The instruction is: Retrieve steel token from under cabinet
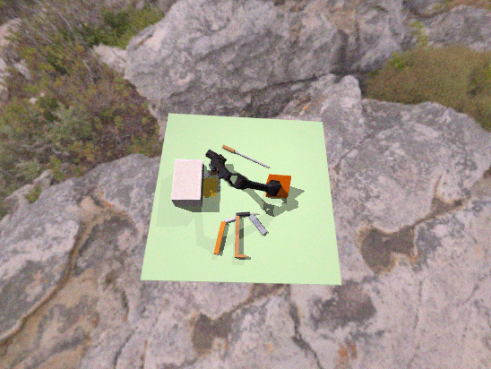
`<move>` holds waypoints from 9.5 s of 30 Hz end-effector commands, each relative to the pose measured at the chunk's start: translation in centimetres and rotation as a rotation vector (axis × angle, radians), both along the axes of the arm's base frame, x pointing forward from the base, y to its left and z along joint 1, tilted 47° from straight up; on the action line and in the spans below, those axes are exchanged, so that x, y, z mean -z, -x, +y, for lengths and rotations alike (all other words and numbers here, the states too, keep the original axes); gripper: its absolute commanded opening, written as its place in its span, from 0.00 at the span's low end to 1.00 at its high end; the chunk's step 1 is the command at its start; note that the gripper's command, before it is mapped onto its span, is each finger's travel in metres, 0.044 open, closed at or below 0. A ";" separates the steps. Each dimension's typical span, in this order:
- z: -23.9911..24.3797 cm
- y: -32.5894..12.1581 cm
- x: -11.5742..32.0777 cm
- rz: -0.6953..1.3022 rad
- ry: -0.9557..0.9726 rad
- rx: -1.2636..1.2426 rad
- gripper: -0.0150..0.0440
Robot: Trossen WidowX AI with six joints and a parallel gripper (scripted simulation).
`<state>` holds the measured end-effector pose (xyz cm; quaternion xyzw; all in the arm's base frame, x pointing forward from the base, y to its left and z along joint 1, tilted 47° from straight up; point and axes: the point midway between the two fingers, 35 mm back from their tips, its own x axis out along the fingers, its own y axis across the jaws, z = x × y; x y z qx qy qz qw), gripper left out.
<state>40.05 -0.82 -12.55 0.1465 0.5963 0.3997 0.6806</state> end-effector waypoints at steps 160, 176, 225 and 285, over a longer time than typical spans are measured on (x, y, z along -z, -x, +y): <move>-0.8 15.2 0.6 0.005 -0.008 0.001 0.25; -1.4 15.9 0.9 0.020 -0.003 0.017 0.25; -1.6 16.1 0.8 0.310 0.007 0.295 0.25; -1.2 15.9 0.2 0.619 0.020 0.590 0.25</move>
